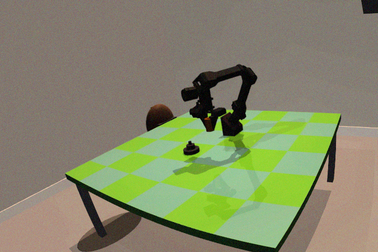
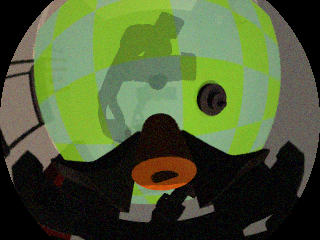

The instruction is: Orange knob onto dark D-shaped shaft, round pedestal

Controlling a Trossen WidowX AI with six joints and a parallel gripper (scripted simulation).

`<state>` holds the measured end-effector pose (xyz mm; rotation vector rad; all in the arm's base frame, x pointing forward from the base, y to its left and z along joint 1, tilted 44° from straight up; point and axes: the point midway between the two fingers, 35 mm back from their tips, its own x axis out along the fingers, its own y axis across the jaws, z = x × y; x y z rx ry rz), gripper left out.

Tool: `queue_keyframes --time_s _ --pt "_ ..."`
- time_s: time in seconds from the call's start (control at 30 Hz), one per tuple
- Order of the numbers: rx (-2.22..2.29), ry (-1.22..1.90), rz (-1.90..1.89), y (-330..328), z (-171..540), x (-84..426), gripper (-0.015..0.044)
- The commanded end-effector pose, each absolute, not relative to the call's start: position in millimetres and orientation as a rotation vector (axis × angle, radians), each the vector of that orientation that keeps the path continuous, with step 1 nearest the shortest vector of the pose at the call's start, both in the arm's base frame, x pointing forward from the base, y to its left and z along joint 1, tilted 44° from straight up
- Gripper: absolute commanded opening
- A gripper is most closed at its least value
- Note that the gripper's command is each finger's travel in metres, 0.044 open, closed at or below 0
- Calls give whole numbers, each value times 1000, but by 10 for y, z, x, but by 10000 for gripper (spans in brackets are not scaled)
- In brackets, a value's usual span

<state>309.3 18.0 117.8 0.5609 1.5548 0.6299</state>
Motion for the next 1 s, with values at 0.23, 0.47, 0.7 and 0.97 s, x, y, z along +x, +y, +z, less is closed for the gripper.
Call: queue_keyframes --time_s 0.23,0.47,0.7,0.97 --pt "555 1555 626 -23 877 3185 0" --pt "554 1556 626 -141 682 3224 0" --pt "553 1556 628 -258 483 3249 0" --pt "553 1556 630 -388 251 3258 0"
